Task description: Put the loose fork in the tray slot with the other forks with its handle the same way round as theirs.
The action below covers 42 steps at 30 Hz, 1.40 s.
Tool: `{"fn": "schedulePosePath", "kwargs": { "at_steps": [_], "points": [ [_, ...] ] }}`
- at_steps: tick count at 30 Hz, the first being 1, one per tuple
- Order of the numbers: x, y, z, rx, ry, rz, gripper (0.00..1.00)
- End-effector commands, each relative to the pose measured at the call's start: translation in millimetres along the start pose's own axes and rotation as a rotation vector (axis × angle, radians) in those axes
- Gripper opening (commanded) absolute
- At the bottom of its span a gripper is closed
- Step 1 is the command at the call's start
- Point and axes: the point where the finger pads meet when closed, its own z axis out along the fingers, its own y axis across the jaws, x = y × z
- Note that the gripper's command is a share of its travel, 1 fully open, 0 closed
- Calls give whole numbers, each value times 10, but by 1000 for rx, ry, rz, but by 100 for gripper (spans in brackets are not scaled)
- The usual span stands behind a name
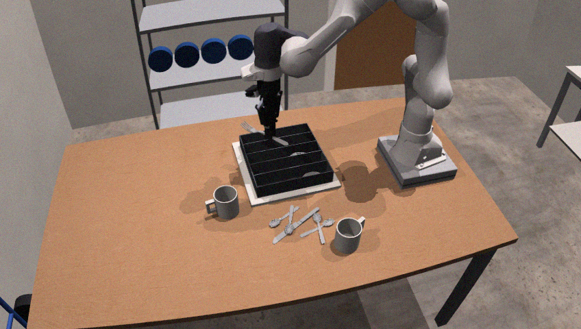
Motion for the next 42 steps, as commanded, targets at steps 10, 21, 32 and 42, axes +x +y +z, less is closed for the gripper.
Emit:
{"fn": "schedulePosePath", "kwargs": {
  "at_steps": [10, 21, 32, 42],
  "points": [
    [3, -7, -7, -7, 10, 290, 14],
    [3, -7, -7, -6, 11, 470, 14],
    [3, -6, -7, -5, 11, 635, 14],
    [4, -6, -7, -4, 12, 789, 14]
  ]
}}
